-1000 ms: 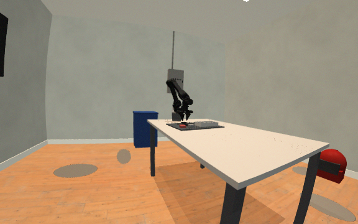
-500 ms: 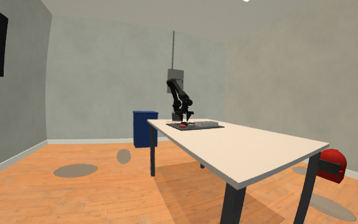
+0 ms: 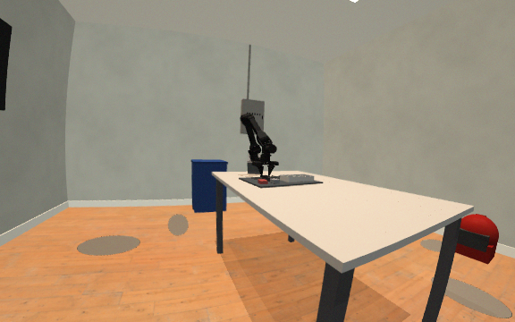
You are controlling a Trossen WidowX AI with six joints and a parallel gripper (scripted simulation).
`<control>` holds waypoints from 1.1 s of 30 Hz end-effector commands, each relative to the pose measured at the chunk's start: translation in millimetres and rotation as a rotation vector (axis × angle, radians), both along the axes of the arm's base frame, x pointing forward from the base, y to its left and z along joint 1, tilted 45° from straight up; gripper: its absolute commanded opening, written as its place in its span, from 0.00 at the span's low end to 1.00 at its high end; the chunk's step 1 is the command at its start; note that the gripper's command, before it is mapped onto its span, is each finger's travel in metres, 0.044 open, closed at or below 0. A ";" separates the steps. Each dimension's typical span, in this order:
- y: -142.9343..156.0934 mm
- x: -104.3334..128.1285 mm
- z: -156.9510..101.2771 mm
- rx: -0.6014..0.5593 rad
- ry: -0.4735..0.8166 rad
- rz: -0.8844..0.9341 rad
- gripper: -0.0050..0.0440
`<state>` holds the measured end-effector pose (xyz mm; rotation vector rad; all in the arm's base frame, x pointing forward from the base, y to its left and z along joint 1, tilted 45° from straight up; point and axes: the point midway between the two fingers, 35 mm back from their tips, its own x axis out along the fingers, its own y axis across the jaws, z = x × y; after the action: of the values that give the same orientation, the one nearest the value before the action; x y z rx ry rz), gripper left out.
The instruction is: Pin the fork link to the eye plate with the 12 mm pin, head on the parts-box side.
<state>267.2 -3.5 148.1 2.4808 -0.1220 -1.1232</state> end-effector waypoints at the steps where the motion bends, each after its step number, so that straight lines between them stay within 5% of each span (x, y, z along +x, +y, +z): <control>1: -1.2 2.6 -6.3 -0.001 0.011 0.002 0.69; 22: -2.9 6.9 -12.6 -0.001 0.011 0.002 0.69; 33: -3.2 7.1 -11.1 -0.001 0.007 -0.002 0.47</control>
<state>274.3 -6.7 136.9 2.4760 -0.1231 -1.1319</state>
